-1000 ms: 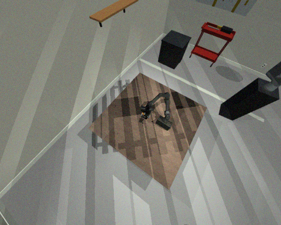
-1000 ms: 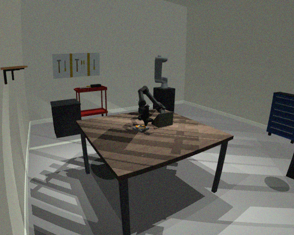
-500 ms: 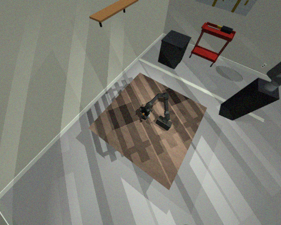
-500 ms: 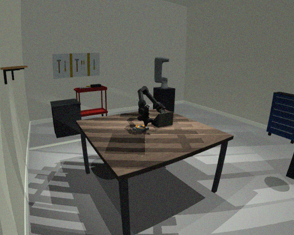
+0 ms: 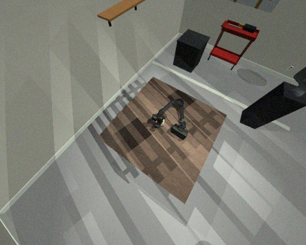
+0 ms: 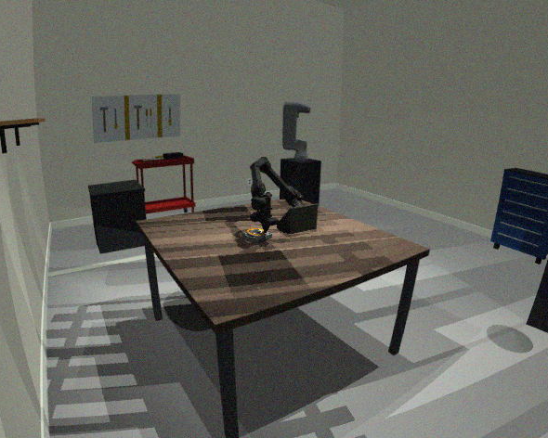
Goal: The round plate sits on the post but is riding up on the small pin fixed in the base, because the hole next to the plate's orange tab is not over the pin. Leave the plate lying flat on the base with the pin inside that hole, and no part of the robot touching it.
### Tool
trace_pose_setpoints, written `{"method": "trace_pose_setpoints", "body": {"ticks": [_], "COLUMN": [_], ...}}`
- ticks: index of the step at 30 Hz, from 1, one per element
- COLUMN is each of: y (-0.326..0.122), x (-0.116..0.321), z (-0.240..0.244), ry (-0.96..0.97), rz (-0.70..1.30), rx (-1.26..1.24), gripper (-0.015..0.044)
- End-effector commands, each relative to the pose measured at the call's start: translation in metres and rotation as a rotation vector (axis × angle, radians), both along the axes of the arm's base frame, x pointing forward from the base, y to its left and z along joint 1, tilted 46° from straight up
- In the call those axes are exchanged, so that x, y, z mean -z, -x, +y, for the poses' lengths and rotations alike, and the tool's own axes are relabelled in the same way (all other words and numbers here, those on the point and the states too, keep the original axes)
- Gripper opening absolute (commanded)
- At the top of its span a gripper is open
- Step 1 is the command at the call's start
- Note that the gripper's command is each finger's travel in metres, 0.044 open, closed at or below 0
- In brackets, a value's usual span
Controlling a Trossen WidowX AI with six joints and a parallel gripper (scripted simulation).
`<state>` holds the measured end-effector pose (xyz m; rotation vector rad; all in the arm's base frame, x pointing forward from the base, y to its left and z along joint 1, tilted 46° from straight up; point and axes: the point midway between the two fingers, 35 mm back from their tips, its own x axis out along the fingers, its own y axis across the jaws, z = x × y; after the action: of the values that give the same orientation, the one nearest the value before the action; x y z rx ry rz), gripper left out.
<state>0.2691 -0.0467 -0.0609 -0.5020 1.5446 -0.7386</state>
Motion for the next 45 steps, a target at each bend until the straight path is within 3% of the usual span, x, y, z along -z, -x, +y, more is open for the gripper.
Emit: {"method": "trace_pose_setpoints", "body": {"ticks": [1, 45], "y": [-0.008, -0.049], "x": [0.0, -0.004], "z": [0.001, -0.003], "ry": [0.001, 0.002], "rz": [-0.016, -0.018], "rx": [0.002, 0.002], "gripper": [0.0, 0.0]}}
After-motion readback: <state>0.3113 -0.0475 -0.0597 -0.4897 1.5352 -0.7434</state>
